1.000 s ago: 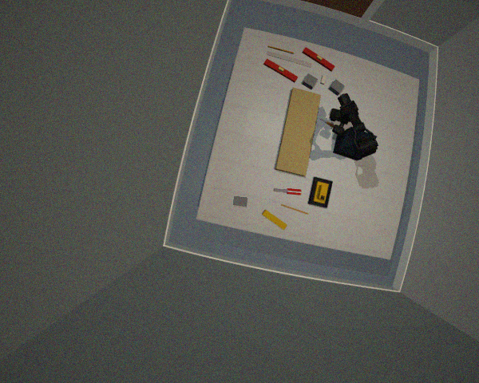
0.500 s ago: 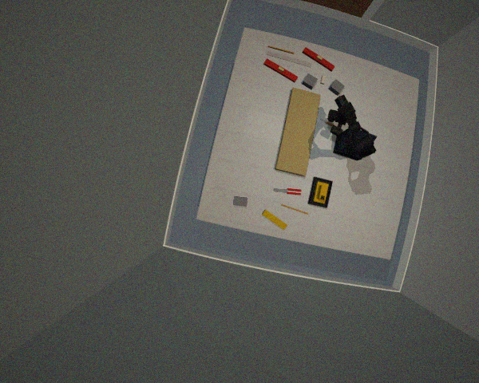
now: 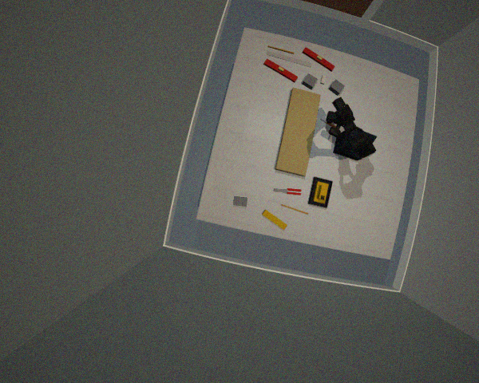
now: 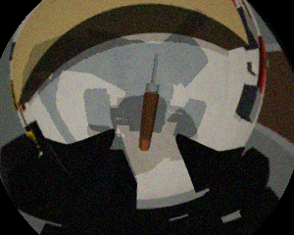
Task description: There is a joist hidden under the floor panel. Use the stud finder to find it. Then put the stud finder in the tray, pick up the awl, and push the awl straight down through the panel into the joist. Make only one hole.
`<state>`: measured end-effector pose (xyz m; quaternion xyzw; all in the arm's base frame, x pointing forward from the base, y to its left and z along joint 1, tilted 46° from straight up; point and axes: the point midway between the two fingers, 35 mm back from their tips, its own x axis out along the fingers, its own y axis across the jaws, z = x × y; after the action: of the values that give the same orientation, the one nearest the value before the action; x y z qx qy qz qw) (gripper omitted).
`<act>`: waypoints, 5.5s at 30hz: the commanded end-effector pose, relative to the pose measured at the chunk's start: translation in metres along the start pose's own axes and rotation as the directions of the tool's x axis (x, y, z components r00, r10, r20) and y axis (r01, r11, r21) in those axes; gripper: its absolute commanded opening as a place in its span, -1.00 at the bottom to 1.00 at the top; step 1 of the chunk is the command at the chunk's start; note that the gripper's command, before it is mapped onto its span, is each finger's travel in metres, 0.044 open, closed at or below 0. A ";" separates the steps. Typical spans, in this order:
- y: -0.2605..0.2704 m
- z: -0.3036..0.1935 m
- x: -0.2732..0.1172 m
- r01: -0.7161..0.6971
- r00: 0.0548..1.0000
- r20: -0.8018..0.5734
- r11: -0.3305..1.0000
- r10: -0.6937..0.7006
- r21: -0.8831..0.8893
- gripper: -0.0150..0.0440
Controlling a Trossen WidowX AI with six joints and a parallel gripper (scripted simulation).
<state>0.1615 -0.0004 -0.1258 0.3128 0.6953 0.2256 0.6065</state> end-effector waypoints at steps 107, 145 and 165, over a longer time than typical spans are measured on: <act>0.138 0.164 -0.193 0.073 0.174 0.858 -0.862 -0.484 -0.501 -0.49; 0.299 0.134 -0.167 0.006 0.137 0.962 -0.972 0.235 0.236 -0.49; 0.299 0.135 -0.156 0.006 0.137 0.962 -0.972 0.235 0.236 -0.49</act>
<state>0.3532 0.0898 0.1705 0.9165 0.0772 -0.0808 -0.3842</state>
